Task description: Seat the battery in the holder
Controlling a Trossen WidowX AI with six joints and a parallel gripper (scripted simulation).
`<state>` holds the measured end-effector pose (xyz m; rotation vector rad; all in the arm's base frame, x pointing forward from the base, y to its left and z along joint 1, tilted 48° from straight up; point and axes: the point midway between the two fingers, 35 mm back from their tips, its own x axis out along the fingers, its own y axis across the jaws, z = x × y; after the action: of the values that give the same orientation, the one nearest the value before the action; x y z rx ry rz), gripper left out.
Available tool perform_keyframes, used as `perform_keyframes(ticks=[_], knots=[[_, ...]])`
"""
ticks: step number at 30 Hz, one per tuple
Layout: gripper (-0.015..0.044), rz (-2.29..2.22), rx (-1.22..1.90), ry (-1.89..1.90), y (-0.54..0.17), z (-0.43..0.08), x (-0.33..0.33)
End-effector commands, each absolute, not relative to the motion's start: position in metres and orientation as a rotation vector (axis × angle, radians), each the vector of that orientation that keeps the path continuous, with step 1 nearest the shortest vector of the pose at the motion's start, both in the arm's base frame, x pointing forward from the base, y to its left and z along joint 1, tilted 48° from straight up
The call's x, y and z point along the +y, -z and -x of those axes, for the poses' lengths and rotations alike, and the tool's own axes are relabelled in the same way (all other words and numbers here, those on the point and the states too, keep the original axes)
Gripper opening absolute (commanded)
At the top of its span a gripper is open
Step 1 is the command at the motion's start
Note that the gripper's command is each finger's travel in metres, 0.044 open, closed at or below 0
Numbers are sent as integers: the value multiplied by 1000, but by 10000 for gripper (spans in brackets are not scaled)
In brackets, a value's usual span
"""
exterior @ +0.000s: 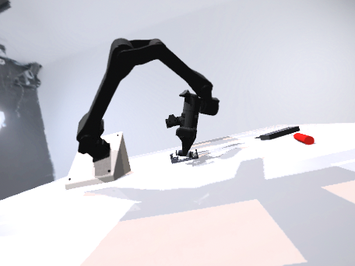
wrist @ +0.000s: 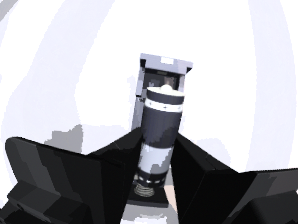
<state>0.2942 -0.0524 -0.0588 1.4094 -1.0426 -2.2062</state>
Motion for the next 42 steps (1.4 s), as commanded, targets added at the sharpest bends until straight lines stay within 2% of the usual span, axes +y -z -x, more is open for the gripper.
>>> perform_keyframes(ticks=[1, 42], knots=[[73, -1453, -1032, 2171, 61, -299, -53], [73, -1627, -957, 1995, 63, -291, -56]])
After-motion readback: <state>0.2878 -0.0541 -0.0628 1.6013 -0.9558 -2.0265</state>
